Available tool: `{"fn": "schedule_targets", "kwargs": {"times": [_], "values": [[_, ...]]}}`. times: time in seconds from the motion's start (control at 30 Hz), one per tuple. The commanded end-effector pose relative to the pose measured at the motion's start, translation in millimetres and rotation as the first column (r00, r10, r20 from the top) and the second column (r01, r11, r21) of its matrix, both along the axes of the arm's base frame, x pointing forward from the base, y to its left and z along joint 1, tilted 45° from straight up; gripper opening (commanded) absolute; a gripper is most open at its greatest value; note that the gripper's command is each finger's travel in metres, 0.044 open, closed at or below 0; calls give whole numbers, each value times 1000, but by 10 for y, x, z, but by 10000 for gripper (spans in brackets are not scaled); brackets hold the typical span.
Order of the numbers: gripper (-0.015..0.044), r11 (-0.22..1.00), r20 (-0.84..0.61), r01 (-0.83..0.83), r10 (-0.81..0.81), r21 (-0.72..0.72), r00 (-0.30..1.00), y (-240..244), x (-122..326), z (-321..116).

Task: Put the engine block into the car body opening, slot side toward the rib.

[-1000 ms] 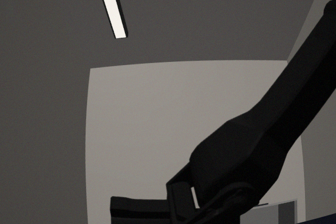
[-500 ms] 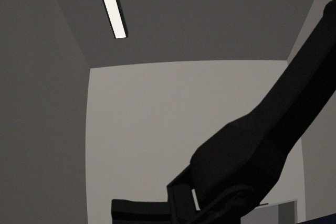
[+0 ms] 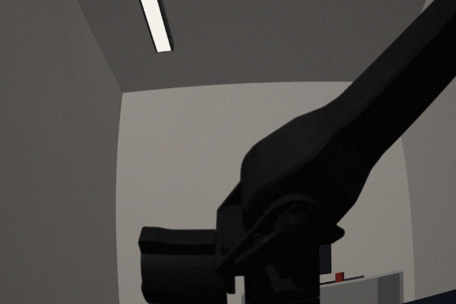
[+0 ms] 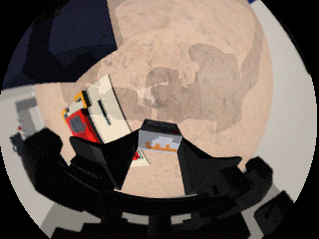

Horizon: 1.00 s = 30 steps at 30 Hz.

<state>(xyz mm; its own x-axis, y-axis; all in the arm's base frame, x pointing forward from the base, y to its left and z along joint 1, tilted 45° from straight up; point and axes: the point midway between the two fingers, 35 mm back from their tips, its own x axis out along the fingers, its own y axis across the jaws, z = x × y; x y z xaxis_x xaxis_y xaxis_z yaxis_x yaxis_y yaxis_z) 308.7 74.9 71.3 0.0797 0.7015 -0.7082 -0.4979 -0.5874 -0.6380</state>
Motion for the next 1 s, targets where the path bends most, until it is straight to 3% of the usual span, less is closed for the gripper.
{"fn": "schedule_targets", "kwargs": {"times": [0.0,0.97], "values": [[0,1000,15,-1,1,-7,1000,-110,17,126],[0,1000,4,8,-8,2,1000,-561,-118,690]]}}
